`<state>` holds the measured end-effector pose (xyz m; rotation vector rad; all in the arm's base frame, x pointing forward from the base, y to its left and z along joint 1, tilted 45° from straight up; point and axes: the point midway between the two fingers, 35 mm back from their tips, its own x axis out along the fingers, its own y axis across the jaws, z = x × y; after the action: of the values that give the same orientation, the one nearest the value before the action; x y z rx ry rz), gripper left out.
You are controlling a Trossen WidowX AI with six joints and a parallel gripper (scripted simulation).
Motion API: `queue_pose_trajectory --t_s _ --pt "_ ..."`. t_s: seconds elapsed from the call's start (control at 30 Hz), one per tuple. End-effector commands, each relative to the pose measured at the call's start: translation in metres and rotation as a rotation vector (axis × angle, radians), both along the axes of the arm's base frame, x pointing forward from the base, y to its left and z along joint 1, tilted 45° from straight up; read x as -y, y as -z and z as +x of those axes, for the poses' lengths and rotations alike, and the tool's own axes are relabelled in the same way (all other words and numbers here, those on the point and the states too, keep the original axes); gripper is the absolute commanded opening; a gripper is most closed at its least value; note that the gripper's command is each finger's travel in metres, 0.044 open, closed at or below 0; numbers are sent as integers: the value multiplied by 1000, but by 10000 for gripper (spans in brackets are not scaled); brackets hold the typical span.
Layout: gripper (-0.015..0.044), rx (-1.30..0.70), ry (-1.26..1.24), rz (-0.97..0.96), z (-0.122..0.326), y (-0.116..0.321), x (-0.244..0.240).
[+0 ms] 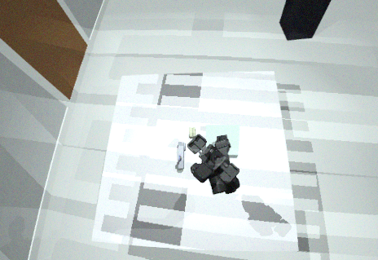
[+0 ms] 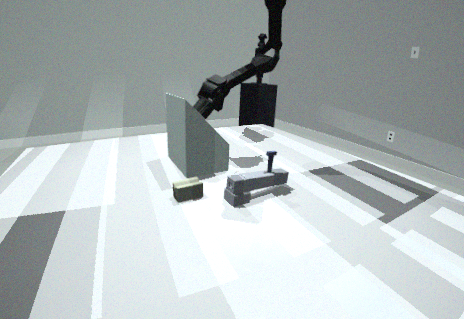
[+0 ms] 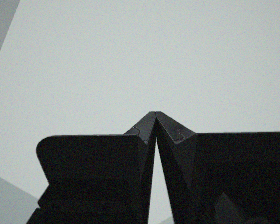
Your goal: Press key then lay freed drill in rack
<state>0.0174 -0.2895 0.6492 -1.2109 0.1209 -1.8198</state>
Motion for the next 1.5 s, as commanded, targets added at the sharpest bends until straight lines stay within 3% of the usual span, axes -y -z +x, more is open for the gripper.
queue_pose_trajectory --t_s 0.0,0.37,0.67,1.07,1.47 --pt "0 -18 -159 115 40 32 30" --pt "0 -89 -564 500 157 143 74" --pt "0 -157 -889 908 255 261 54" --pt "0 -221 -1200 1559 333 413 -54" --pt "0 -322 -1213 2348 325 531 -209"
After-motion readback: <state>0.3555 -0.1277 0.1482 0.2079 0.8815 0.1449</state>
